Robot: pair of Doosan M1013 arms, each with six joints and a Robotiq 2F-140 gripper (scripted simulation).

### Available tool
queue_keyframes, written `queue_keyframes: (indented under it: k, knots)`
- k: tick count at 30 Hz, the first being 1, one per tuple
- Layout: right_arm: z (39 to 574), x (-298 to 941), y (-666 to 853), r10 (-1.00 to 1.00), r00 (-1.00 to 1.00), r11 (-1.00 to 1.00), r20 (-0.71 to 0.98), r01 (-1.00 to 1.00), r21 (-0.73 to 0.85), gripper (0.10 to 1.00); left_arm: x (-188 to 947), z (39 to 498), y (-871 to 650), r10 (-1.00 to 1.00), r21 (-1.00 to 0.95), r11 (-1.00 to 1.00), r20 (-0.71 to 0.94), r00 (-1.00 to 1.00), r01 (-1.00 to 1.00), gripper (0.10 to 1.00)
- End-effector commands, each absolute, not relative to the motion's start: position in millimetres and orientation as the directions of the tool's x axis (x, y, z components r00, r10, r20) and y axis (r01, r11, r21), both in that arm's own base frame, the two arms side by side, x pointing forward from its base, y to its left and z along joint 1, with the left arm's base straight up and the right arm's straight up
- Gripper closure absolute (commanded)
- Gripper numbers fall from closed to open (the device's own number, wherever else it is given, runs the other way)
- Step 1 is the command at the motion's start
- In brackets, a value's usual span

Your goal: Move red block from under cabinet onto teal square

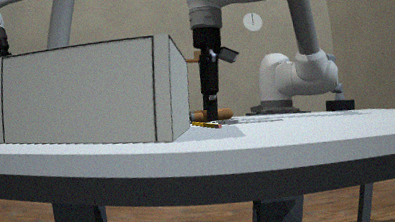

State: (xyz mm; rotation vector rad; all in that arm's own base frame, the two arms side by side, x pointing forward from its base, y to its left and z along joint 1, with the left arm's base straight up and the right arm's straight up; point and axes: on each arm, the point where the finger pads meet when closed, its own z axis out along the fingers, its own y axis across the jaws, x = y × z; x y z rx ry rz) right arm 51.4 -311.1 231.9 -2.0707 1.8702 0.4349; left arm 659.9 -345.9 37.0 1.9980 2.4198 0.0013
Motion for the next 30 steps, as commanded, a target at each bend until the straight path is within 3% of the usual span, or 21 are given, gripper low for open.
queue_keyframes:
  k: [1, 30]
  knots:
    - [233, 48, -310, -0.902, 0.093, -0.093, -0.422, -0.995, -0.022, 0.098, 658, 36, -343, 0.982, -0.003, 0.189, 0.002, -0.189, 0.982, 0.999]
    - [233, 48, -310, -0.902, 0.093, -0.093, -0.422, -0.995, -0.022, 0.098, 643, 39, -345, 0.982, 0.003, 0.191, -0.003, -0.191, 0.982, 0.999]
